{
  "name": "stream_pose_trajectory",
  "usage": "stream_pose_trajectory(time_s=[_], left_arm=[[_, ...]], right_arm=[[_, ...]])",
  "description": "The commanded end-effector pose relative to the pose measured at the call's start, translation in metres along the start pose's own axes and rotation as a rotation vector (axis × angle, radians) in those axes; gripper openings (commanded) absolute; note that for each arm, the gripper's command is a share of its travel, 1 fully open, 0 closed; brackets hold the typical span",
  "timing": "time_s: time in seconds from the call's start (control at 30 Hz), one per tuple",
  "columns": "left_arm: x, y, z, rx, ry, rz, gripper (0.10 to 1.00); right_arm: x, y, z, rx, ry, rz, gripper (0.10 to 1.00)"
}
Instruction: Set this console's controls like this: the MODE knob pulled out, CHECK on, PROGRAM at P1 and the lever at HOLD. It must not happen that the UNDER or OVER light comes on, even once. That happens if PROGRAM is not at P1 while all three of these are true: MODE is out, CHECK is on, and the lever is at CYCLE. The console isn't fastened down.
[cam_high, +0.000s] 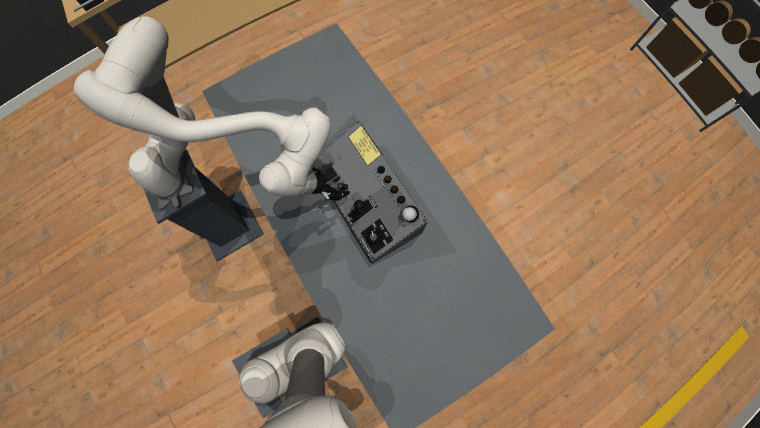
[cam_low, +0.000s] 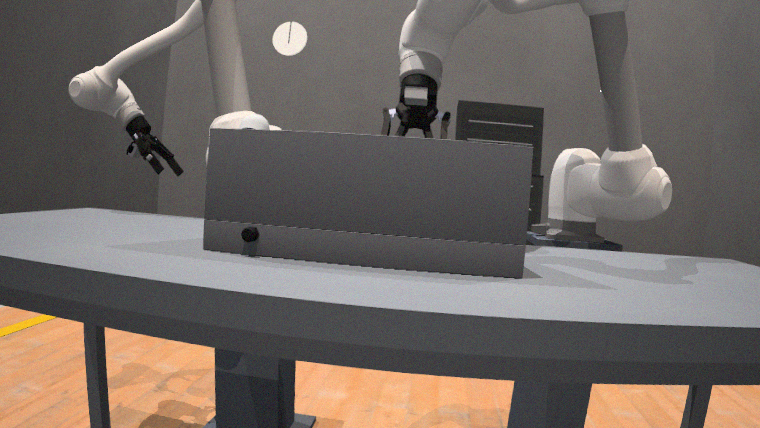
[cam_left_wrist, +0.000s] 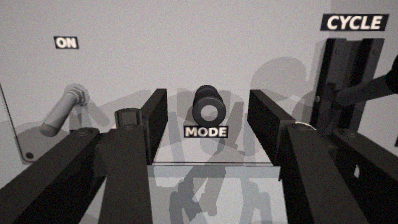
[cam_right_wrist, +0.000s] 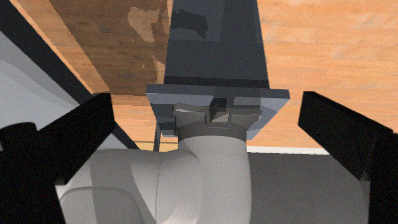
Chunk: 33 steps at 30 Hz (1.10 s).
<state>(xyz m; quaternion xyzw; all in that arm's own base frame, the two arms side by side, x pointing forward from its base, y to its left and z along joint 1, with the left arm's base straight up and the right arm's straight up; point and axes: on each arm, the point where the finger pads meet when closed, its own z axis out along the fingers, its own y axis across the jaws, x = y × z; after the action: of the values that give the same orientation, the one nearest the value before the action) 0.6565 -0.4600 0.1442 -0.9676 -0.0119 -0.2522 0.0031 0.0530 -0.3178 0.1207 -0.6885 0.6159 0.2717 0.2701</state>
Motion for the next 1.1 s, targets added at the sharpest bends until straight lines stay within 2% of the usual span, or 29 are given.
stream_pose_trajectory(time_s=[0.0,1.07], left_arm=[[0.0009,0.0003,0.0021,-0.001,0.001,0.000,0.497],[0.0010,0.0004,0.0073,-0.001,0.002,0.000,0.497]], right_arm=[[0.0000,-0.0001,-0.0004,0.000,0.001,0.000,1.000],[0.0000,-0.0001,-0.0004,0.000,0.001,0.000,1.000]])
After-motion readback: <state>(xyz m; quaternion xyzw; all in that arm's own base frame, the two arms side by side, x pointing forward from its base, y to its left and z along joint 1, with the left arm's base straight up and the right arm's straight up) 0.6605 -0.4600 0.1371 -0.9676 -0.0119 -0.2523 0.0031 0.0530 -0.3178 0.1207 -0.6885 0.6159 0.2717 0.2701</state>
